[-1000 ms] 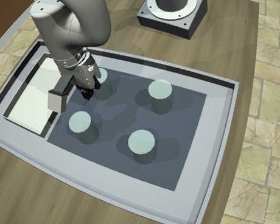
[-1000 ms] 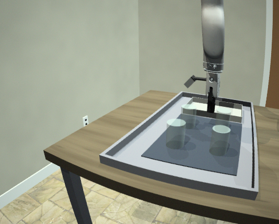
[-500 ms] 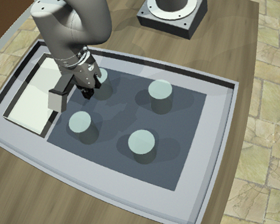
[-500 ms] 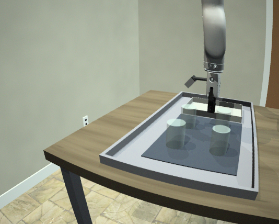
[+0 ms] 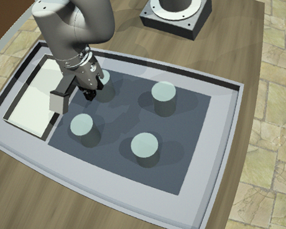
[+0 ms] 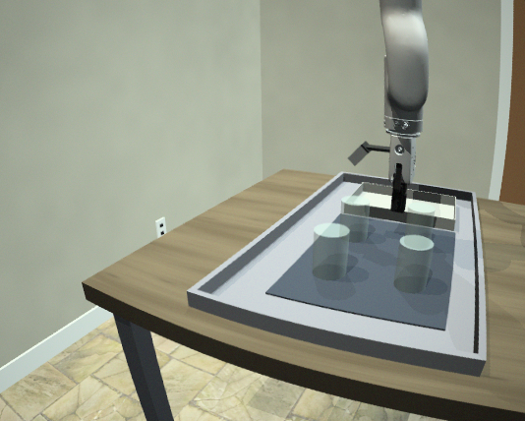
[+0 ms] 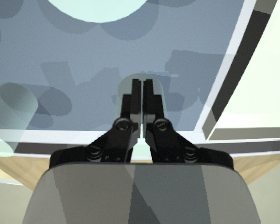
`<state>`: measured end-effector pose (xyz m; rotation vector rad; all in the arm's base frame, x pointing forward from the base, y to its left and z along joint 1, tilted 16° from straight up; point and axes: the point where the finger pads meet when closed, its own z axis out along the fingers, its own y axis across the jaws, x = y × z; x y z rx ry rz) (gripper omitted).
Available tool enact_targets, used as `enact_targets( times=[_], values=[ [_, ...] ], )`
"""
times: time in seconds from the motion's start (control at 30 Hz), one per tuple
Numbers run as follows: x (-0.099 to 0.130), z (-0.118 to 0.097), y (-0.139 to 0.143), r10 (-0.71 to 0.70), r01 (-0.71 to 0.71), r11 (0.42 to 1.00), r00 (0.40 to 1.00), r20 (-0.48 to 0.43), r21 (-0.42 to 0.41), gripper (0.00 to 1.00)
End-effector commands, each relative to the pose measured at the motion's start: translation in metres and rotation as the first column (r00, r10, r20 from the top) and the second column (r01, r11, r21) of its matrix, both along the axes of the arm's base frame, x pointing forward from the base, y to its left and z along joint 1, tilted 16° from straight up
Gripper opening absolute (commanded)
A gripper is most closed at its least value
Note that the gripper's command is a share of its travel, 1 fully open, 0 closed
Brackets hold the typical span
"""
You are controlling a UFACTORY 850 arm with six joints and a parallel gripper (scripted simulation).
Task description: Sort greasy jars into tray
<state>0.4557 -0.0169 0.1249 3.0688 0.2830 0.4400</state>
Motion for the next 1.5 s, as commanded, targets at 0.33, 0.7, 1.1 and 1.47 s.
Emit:
enact_targets(
  times=[0.33, 0.7, 1.1, 1.47],
  values=[
    [-0.0011, 0.0002, -0.0005, 0.005, -0.005, 1.000, 1.000, -0.007, 0.016, 0.00],
    [-0.0023, -0.0001, -0.0007, 0.005, -0.005, 1.000, 1.000, -0.007, 0.016, 0.00],
    [-0.0036, -0.0005, -0.0010, 0.005, -0.005, 1.000, 1.000, -0.007, 0.016, 0.00],
    [-0.0048, -0.0008, -0.0012, 0.005, -0.005, 1.000, 1.000, -0.007, 0.016, 0.00]
  ],
)
